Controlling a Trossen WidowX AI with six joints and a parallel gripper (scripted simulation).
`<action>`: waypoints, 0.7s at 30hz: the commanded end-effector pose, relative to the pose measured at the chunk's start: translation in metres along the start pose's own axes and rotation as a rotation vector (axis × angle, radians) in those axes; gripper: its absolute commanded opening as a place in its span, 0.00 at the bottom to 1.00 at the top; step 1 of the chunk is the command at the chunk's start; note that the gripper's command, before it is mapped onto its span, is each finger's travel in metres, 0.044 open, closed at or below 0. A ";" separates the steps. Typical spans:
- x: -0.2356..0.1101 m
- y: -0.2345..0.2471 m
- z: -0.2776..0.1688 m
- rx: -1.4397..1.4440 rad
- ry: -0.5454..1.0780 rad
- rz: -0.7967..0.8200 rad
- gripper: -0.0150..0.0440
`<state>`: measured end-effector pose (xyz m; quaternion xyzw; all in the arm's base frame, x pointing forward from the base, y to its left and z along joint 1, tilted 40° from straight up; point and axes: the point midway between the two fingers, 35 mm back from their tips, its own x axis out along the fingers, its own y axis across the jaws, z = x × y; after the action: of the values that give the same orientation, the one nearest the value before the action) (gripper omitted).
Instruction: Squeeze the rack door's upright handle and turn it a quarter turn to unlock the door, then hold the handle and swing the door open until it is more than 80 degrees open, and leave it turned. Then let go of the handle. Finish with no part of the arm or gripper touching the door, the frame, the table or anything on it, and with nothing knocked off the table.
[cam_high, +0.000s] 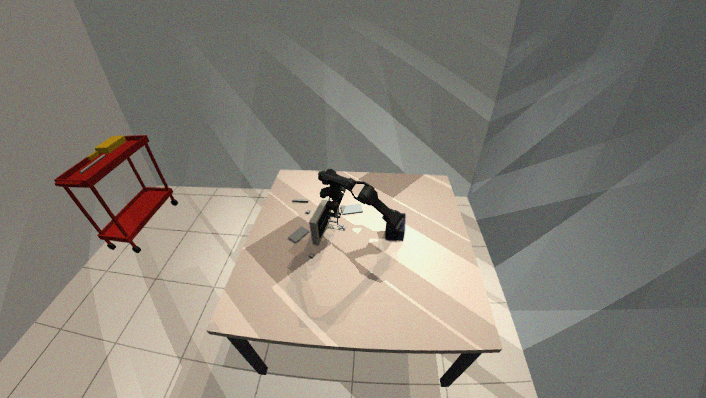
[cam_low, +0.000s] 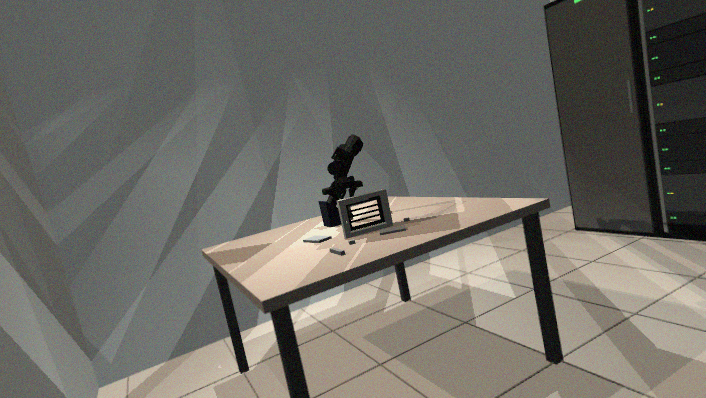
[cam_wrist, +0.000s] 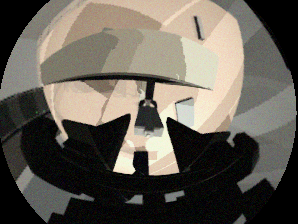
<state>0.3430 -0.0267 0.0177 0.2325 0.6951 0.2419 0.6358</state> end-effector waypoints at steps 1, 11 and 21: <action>0.008 0.001 -0.001 0.004 0.000 0.004 0.73; 0.015 0.001 -0.002 0.004 0.000 0.005 0.55; 0.015 0.001 -0.002 0.004 0.000 0.005 0.31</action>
<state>0.3396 -0.0167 0.0069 0.2340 0.6954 0.2428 0.6346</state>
